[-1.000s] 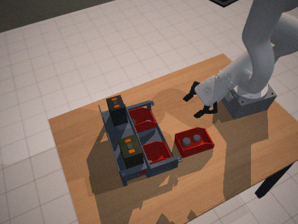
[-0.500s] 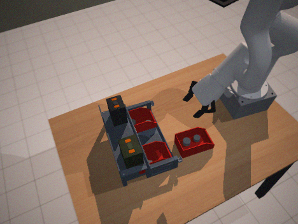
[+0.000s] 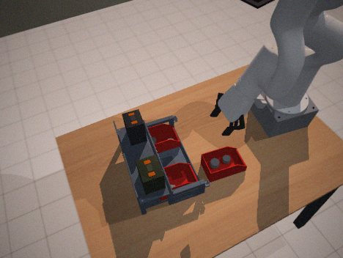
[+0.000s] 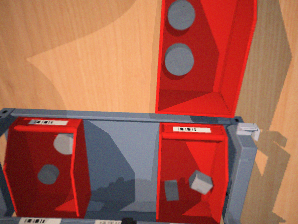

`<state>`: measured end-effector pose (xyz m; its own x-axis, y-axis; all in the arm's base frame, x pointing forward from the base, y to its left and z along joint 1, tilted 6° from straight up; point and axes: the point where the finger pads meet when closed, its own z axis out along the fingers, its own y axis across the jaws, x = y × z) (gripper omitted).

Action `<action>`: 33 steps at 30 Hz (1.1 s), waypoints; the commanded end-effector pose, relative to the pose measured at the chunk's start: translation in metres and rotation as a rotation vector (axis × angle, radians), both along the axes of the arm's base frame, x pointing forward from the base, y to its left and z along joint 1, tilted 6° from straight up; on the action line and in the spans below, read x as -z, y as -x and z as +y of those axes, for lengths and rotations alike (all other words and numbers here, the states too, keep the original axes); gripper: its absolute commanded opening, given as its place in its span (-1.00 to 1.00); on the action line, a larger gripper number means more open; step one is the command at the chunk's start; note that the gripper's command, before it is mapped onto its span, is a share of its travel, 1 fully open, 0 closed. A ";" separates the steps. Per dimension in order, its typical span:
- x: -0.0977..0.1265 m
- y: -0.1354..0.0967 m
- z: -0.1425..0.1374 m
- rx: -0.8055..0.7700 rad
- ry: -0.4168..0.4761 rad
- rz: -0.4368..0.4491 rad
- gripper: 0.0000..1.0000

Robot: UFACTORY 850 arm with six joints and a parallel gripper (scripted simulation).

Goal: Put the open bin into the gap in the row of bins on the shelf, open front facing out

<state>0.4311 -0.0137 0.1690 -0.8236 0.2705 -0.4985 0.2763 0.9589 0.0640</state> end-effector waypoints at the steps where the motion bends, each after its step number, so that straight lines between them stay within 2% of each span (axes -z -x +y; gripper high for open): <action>1: -0.001 -0.002 -0.001 0.006 -0.082 0.211 1.00; 13: -0.001 -0.002 -0.001 0.006 -0.082 0.211 1.00; 18: -0.001 -0.002 -0.001 0.010 -0.175 0.445 1.00; 33: -0.001 -0.002 -0.001 0.009 -0.184 0.464 1.00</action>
<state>0.4321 -0.0144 0.1696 -0.9441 0.3267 -0.0437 0.3210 0.9415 0.1026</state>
